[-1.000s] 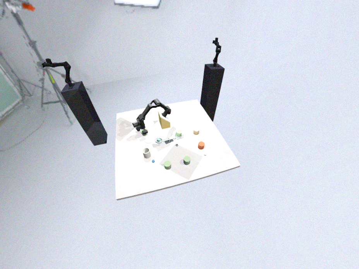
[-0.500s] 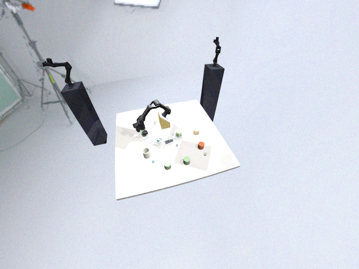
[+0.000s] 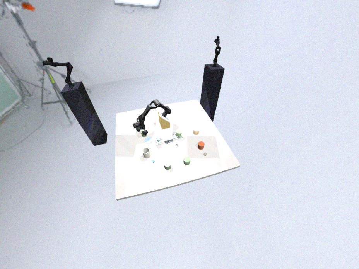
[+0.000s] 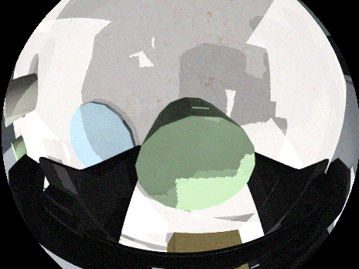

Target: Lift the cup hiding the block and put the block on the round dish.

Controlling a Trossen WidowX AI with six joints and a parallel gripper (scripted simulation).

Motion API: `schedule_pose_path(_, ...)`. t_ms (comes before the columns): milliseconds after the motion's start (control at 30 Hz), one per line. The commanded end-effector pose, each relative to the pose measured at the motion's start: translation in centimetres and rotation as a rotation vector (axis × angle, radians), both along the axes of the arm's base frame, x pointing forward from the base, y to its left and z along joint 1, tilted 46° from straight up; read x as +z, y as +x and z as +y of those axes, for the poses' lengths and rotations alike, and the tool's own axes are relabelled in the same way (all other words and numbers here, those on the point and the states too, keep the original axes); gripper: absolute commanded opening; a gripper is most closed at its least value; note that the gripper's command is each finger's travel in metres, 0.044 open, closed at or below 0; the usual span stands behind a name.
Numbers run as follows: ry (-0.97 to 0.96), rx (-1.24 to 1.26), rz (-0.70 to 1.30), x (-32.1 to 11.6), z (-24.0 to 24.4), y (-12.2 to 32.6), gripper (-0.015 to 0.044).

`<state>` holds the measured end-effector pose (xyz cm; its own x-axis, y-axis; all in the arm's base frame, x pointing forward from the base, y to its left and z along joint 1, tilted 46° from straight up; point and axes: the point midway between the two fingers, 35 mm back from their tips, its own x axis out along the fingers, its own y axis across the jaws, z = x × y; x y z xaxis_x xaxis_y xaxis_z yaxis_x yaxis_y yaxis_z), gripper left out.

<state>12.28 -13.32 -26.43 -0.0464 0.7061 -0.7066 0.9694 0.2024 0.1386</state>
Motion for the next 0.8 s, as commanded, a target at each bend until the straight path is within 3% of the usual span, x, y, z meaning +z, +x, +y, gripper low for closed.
schedule_pose_path(0,-0.015,-0.002,-0.006,2.6,-3.0,0.3,0.0440)
schedule_pose_path(233,-0.015,-0.003,-0.006,3.2,-3.6,0.3,0.0440)
schedule_pose_path(300,-0.019,0.010,-0.020,3.6,-3.7,1.0,0.0387)
schedule_pose_path(467,-0.032,0.108,-0.120,6.5,-3.6,6.7,0.0260)
schedule_pose_path(767,-0.009,0.299,-0.319,13.4,0.6,16.9,0.0260)
